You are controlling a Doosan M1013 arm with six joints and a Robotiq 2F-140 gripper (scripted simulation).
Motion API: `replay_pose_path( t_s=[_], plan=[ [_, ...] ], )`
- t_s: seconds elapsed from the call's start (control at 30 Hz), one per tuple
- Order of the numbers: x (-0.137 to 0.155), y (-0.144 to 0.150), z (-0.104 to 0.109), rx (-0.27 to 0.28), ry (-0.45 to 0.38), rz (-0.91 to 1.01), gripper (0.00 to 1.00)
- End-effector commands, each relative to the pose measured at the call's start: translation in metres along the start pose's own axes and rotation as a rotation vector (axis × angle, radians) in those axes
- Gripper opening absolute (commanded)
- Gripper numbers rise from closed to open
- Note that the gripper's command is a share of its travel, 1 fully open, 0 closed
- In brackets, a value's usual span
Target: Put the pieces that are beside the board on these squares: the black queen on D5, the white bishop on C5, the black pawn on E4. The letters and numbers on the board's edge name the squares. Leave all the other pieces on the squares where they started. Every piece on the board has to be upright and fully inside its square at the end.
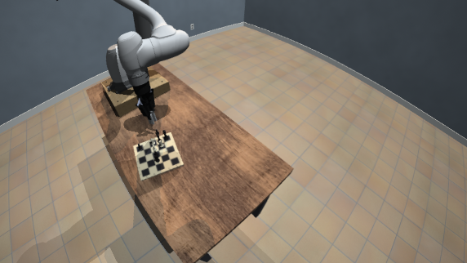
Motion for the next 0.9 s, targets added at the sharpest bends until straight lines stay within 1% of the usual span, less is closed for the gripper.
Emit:
replay_pose_path(
  t_s=[0.0,0.87],
  plan=[
    [-0.0005,-0.0005,-0.0002,0.021,-0.004,0.015,0.20],
    [-0.0005,-0.0004,-0.0024,0.021,-0.005,0.023,0.20]
  ],
)
Point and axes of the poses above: the point where the finger pads meet when closed, its own z axis back along the fingers, its own y axis across the jaws, x = y × z, the point moved 2 cm from there along z, back along the fingers, and after that the axes turned 10 degrees about -z, right-handed, at the moved point
